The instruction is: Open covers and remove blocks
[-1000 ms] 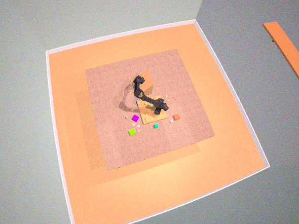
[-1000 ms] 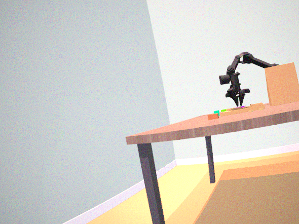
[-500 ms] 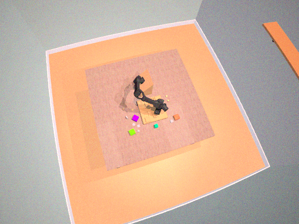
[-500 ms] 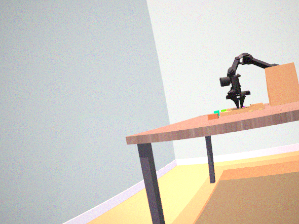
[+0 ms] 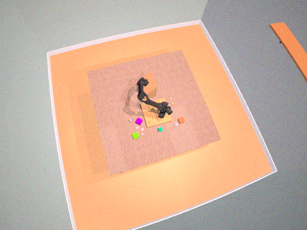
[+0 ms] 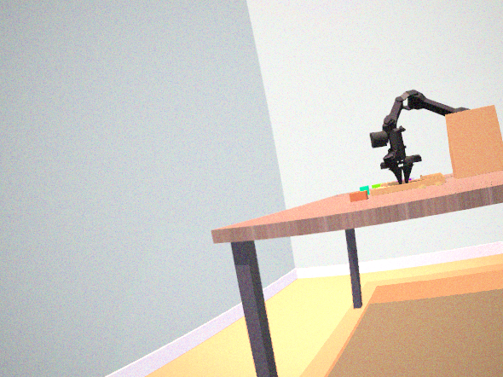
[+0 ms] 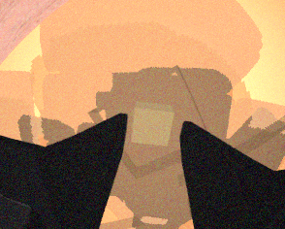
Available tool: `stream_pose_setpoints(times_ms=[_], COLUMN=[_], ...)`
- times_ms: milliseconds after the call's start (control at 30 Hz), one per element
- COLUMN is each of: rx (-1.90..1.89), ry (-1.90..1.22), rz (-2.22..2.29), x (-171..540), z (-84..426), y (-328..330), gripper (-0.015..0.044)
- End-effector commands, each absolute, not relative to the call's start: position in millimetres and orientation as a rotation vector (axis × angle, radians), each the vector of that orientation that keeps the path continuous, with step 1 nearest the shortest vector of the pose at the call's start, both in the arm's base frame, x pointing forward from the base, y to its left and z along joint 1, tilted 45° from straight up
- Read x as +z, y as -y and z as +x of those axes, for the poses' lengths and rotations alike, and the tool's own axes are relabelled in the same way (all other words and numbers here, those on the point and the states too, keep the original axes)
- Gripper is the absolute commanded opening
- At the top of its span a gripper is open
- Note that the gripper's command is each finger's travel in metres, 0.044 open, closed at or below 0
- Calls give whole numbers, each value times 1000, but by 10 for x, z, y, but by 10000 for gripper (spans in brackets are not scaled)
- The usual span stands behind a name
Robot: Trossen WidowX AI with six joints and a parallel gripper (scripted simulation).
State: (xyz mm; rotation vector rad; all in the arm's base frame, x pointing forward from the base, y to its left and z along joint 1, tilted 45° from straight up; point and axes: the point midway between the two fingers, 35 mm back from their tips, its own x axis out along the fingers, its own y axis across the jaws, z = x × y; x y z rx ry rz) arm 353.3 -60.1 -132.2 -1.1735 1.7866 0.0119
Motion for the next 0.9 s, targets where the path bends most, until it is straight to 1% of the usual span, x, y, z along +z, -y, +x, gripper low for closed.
stream_pose_setpoints(times_ms=[0, 100, 433, 867], rx=[12, 12, 12, 13], ry=[-1793, -1793, -1789, -1789], rz=[-1178, -1178, -1173, -1173], x=[-1355, -1356, -1340, -1264], z=[3516, 3515, 3526, 3539], y=[640, 641, 621, 540], gripper=[144, 144, 80, 80])
